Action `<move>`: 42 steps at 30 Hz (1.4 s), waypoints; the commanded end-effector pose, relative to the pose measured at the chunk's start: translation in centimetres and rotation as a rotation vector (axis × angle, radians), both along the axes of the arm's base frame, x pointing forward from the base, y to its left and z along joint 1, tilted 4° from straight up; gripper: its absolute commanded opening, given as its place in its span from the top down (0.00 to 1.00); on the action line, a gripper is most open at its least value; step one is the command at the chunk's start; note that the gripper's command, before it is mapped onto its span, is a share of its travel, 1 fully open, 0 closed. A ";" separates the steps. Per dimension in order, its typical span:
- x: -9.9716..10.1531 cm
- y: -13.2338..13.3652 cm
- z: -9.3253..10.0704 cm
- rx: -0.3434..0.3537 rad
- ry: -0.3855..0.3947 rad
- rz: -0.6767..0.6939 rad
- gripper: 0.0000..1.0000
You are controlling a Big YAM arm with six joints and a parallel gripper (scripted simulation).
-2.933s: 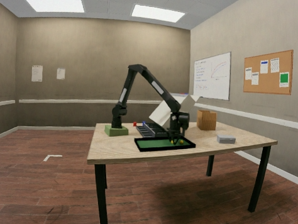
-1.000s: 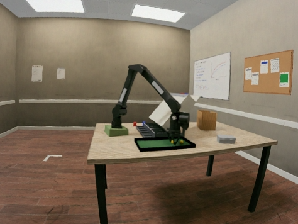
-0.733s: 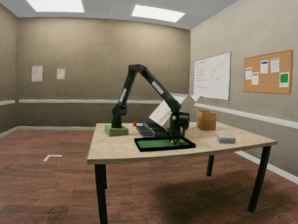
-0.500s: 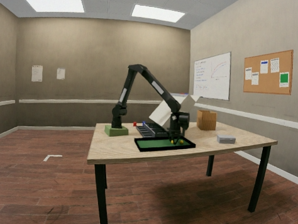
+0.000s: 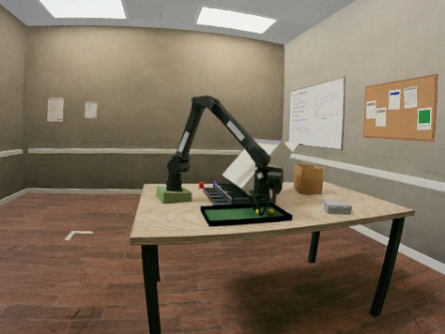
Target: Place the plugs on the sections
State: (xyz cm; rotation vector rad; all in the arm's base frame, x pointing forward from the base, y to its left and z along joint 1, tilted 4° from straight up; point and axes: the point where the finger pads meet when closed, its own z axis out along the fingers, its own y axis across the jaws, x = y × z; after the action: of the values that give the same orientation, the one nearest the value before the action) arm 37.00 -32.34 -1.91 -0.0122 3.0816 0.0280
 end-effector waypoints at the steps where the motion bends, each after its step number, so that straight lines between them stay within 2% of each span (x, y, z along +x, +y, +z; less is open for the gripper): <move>1: 1.6 -0.4 1.1 -0.015 -0.019 0.001 0.20; 12: 1.7 -0.4 1.2 -0.015 -0.019 0.002 0.20; 13: 0.5 -0.4 0.7 -0.012 -0.015 -0.001 1.00; 42: 0.5 -0.4 0.7 -0.011 -0.014 -0.001 1.00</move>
State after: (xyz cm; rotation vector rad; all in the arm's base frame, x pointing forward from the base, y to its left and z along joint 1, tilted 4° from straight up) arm 37.00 -32.27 -1.91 -0.0111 3.0832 0.0302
